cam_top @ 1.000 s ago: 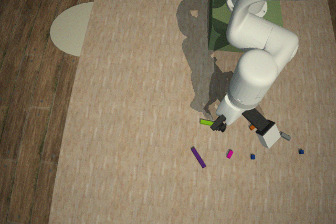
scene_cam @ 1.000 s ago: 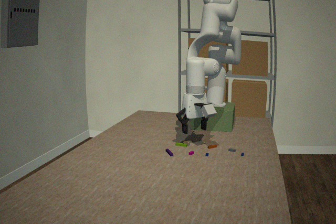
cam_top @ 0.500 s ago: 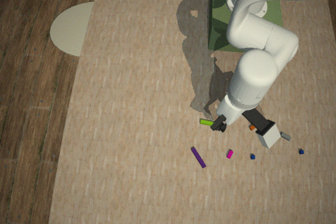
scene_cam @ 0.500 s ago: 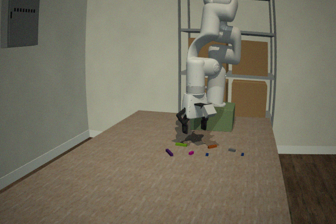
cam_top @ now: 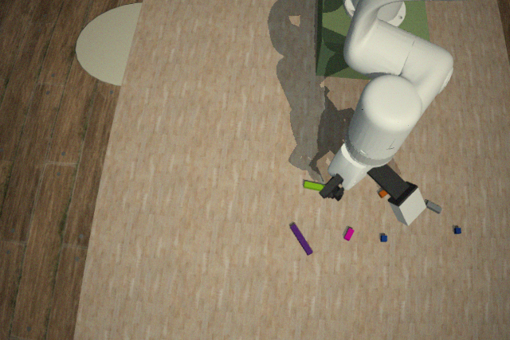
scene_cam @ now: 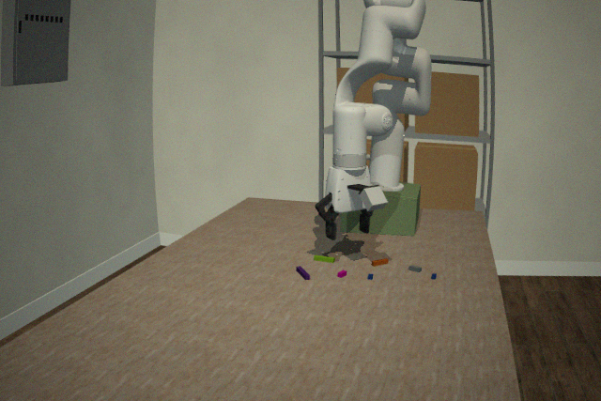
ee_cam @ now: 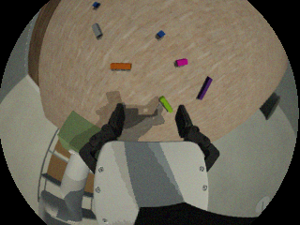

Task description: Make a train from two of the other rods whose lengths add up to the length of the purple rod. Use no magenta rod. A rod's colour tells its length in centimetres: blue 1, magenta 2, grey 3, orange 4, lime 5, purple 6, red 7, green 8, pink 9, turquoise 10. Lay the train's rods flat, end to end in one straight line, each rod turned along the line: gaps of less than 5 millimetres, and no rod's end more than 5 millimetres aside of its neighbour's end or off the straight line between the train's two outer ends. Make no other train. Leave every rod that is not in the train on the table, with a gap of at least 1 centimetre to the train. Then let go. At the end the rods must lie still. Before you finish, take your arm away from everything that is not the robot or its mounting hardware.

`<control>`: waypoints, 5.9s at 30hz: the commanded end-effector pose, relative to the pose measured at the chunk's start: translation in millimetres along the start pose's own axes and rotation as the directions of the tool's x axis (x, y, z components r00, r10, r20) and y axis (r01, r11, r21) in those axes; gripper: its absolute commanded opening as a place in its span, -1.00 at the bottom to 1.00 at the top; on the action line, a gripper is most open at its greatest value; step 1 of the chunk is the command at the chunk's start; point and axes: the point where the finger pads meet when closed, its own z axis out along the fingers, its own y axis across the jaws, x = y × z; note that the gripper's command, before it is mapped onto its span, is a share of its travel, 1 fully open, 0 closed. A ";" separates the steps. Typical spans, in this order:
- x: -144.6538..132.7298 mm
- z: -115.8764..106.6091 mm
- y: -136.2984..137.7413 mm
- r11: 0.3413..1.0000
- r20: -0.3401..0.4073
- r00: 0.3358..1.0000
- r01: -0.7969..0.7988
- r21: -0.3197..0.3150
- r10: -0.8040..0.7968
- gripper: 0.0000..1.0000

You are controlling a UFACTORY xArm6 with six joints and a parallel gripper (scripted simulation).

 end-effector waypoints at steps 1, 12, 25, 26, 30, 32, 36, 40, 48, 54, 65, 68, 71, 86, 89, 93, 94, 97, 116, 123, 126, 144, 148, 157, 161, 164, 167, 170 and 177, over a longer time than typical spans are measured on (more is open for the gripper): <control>0.8 -0.8 1.0 1.000 -0.002 1.000 0.000 -0.003 0.000 1.00; 0.8 -0.8 1.0 1.000 -0.002 1.000 0.000 -0.003 0.000 1.00; 0.8 -0.8 1.0 1.000 -0.002 1.000 0.000 -0.003 0.000 1.00; 0.8 -0.8 1.0 1.000 -0.002 1.000 0.000 -0.003 0.000 1.00; 0.8 -0.8 1.0 1.000 -0.002 1.000 0.000 -0.003 0.000 1.00; 0.8 -0.8 1.0 1.000 -0.002 1.000 0.000 -0.003 0.000 1.00; 0.8 -0.8 1.0 1.000 -0.002 1.000 0.000 -0.003 0.000 1.00; 0.8 -0.8 1.0 1.000 -0.002 1.000 0.000 -0.003 0.000 1.00; 3.3 -0.9 0.9 1.000 -0.002 1.000 0.023 -0.003 -0.023 1.00; 25.8 -1.3 -1.3 0.975 -0.002 0.975 0.224 -0.003 -0.224 1.00; 70.9 -1.9 -10.5 0.807 -0.002 0.807 0.591 -0.003 -0.591 1.00; 82.8 -2.0 -14.0 0.739 -0.002 0.739 0.674 -0.003 -0.674 1.00; 90.7 -2.1 -16.6 0.689 -0.002 0.689 0.725 -0.003 -0.725 1.00; 149.3 -2.6 -42.5 0.215 0.001 0.215 0.977 -0.002 -0.977 1.00; 153.0 -2.7 -44.6 0.180 0.001 0.180 0.984 -0.002 -0.984 1.00; 170.2 -2.8 -55.0 0.015 0.002 0.015 1.000 -0.001 -1.000 1.00; 171.3 -2.8 -55.7 0.004 0.002 0.004 1.000 -0.001 -1.000 1.00; 171.7 -2.8 -55.9 0.000 0.002 0.000 1.000 -0.001 -1.000 1.00; 171.7 -2.8 -55.9 0.000 0.002 0.000 1.000 -0.001 -1.000 1.00; 171.7 -2.8 -55.9 0.000 0.002 0.000 1.000 -0.001 -1.000 1.00; 171.7 -2.8 -55.9 0.000 0.002 0.000 1.000 -0.001 -1.000 1.00; 171.7 -2.8 -55.9 0.000 0.002 0.000 1.000 -0.001 -1.000 1.00; 171.7 -2.8 -55.9 0.000 0.002 0.000 1.000 -0.001 -1.000 1.00; 171.7 -2.8 -55.9 0.000 0.002 0.000 1.000 -0.001 -1.000 1.00; 171.7 -2.8 -55.9 0.000 0.002 0.000 1.000 -0.001 -1.000 1.00; 171.7 -2.8 -55.9 0.000 0.002 0.000 1.000 -0.001 -1.000 1.00; 171.7 -2.8 -55.9 0.000 0.002 0.000 1.000 -0.001 -1.000 1.00; 171.7 -2.8 -55.9 0.000 0.002 0.000 1.000 -0.001 -1.000 1.00; 171.7 -2.8 -55.9 0.000 0.002 0.000 1.000 -0.001 -1.000 1.00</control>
